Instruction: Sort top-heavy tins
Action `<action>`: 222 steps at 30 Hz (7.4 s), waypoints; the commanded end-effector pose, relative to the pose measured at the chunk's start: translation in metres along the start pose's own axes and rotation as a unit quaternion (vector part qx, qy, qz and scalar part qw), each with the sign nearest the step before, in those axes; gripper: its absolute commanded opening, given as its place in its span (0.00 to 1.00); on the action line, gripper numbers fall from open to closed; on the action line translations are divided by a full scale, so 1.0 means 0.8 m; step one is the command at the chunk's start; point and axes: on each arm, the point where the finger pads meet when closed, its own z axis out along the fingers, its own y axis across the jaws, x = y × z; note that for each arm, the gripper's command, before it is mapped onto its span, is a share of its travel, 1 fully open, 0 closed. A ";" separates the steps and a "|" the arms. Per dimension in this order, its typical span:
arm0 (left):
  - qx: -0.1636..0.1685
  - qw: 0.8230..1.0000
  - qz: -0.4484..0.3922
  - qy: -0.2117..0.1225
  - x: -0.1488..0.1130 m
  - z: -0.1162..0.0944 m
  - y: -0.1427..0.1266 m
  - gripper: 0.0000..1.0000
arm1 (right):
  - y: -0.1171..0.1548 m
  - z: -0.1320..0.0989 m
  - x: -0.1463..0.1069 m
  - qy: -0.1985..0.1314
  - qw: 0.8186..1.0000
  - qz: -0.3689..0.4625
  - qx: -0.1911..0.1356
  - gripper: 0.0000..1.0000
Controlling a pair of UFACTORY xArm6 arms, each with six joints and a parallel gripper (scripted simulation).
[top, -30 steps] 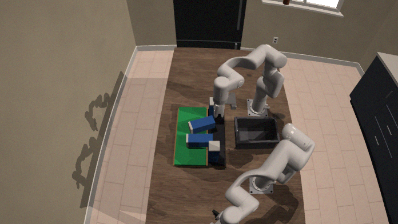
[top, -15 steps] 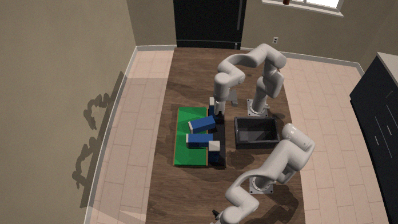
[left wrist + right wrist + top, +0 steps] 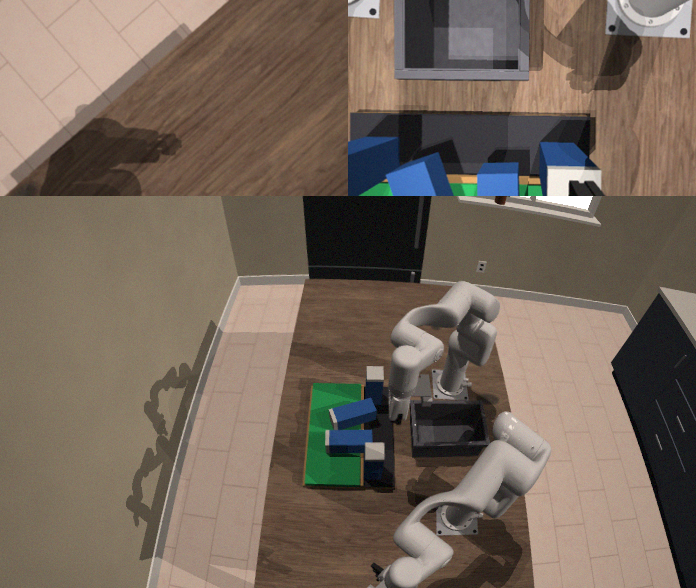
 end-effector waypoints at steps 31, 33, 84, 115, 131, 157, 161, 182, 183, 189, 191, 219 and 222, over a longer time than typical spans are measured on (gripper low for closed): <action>0.000 1.000 0.000 0.002 0.001 -0.002 0.000 1.00 | 0.034 0.068 0.014 0.000 1.000 0.001 -0.001 0.00; 0.000 1.000 0.000 0.002 0.001 -0.002 0.000 1.00 | 0.034 0.078 0.014 0.000 1.000 0.001 -0.001 0.00; 0.000 1.000 0.000 0.002 0.001 -0.002 0.000 1.00 | 0.034 0.237 0.014 -0.001 1.000 0.000 0.000 0.00; 0.000 1.000 0.000 0.002 0.001 -0.002 0.000 1.00 | 0.034 0.237 0.004 -0.001 1.000 0.000 0.000 0.00; 0.000 1.000 0.000 0.002 0.001 -0.002 0.000 1.00 | 0.034 0.237 -0.006 -0.001 1.000 0.000 0.000 0.00; 0.000 1.000 0.000 0.002 0.001 -0.002 0.000 1.00 | 0.033 0.238 -0.025 -0.001 1.000 0.000 0.000 0.00; 0.000 1.000 0.000 0.002 0.001 -0.002 0.000 1.00 | 0.033 0.238 -0.025 -0.001 1.000 0.000 0.000 0.00; 0.000 1.000 0.000 0.002 0.001 -0.002 0.000 1.00 | 0.034 0.238 -0.035 -0.001 1.000 0.000 0.000 0.00; 0.000 1.000 0.000 0.002 0.001 -0.002 0.000 1.00 | 0.034 0.238 -0.035 -0.001 1.000 0.000 0.000 0.00; 0.000 1.000 0.000 0.002 0.001 -0.002 0.000 1.00 | 0.033 0.238 -0.045 -0.001 1.000 0.000 0.000 0.00; 0.000 1.000 0.000 0.002 0.001 -0.002 0.000 1.00 | 0.033 0.238 -0.045 -0.001 1.000 0.000 0.000 0.00; 0.000 1.000 0.000 0.002 0.001 -0.002 0.000 1.00 | 0.034 0.238 -0.060 -0.001 1.000 0.000 0.000 0.00; 0.000 1.000 0.000 0.002 0.001 -0.002 0.000 1.00 | 0.034 0.238 -0.065 -0.001 1.000 0.000 0.000 0.00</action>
